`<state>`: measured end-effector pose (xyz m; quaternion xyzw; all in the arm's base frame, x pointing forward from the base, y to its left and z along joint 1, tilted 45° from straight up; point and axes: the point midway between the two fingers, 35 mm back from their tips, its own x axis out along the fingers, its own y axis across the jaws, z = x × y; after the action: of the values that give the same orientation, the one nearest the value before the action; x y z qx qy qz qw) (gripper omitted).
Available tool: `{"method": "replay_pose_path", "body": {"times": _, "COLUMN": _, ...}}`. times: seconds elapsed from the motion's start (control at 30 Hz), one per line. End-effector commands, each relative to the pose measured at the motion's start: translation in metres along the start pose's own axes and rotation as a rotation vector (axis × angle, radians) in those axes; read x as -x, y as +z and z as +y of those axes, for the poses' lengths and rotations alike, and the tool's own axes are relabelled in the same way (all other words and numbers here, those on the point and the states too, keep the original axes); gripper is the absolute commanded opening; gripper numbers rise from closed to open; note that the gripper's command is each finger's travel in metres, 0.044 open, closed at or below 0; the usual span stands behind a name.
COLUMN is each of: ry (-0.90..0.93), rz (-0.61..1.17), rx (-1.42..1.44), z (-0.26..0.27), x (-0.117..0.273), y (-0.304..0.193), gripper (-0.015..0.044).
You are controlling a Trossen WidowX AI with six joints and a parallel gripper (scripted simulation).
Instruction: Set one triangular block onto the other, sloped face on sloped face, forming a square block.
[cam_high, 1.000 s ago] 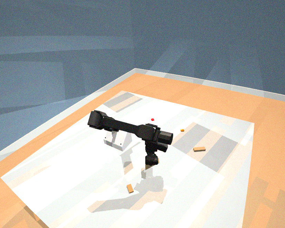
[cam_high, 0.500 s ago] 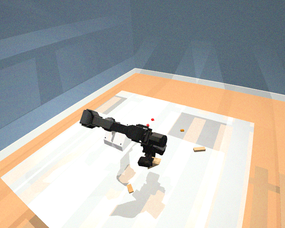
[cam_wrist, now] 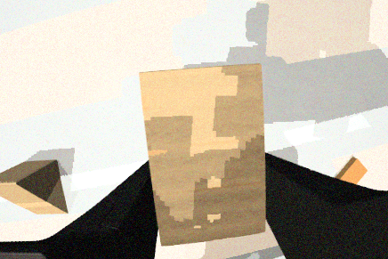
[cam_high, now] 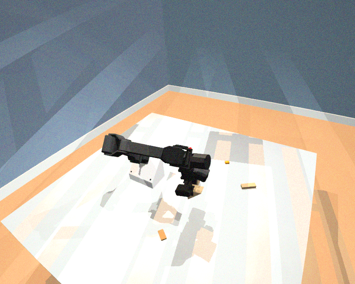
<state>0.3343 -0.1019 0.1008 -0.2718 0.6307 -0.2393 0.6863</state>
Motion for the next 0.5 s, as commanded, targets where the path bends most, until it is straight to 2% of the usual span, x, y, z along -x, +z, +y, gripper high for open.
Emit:
{"method": "replay_pose_path", "body": {"times": 0.0, "ry": 0.017, "rz": 0.003, "rx": 0.004, "z": 0.018, "x": 0.003, "y": -0.003, "gripper": 0.0000}}
{"method": "replay_pose_path", "body": {"times": 0.47, "ry": 0.045, "rz": 0.008, "rx": 0.009, "z": 0.079, "x": 0.022, "y": -0.021, "gripper": 0.0000}}
